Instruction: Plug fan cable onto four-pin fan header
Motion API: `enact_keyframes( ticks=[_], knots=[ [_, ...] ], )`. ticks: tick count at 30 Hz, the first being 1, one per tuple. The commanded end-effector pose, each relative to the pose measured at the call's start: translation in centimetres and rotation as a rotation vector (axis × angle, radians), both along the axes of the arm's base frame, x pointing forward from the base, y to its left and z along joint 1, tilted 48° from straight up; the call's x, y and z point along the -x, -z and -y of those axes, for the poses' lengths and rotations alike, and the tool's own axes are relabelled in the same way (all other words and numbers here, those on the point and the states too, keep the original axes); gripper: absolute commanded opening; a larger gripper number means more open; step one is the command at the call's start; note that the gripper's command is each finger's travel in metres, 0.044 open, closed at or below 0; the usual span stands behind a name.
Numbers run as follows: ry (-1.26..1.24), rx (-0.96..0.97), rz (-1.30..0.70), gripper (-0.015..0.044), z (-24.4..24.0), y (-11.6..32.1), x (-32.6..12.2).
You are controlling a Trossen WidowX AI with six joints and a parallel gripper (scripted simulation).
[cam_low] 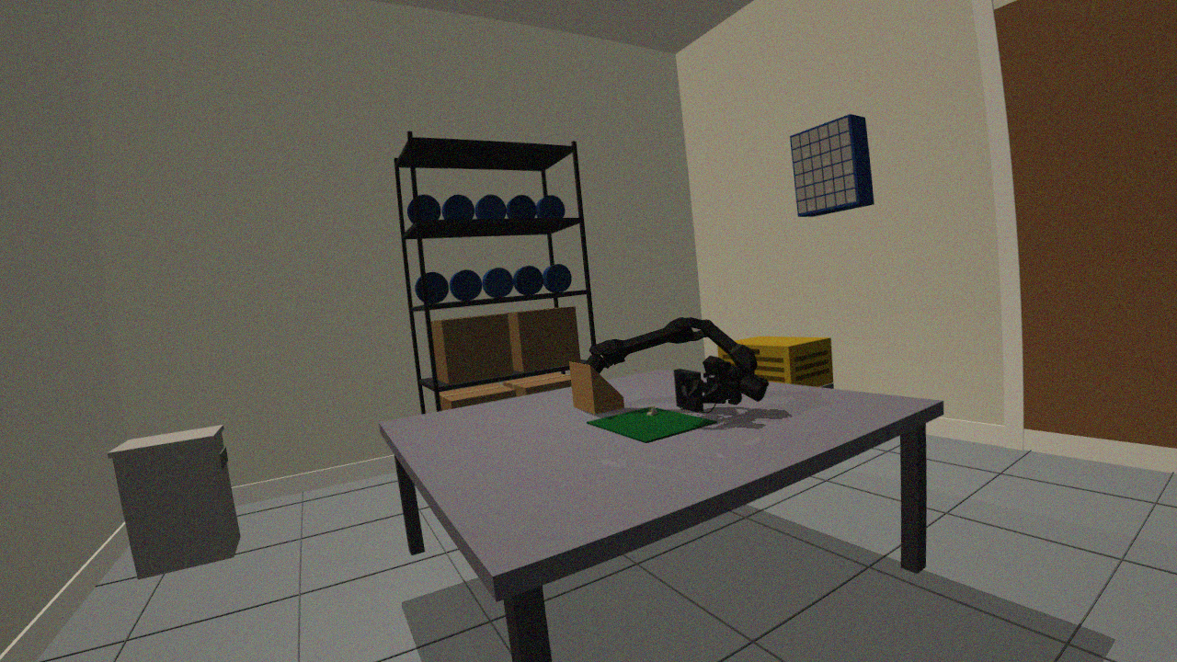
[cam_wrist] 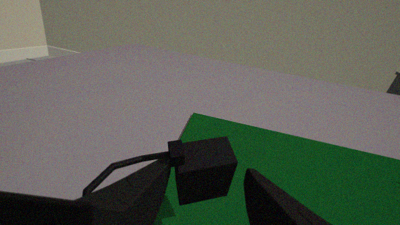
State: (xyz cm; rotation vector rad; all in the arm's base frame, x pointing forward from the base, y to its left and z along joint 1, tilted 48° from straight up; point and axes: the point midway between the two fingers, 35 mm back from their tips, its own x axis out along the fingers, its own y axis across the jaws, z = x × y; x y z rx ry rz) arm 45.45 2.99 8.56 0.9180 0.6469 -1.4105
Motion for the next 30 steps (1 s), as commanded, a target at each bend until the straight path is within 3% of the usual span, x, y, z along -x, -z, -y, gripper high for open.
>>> enact_keyframes(
  ticks=[1,8,30],
  knots=[
    [-0.009,-0.011,0.011,0.0205,-0.5,-2.3,0.4],
    [-0.009,-0.012,0.011,0.0205,-0.8,-4.3,1.0],
    [-0.009,-0.012,0.011,0.0205,-0.8,-4.3,1.0]
  ],
)
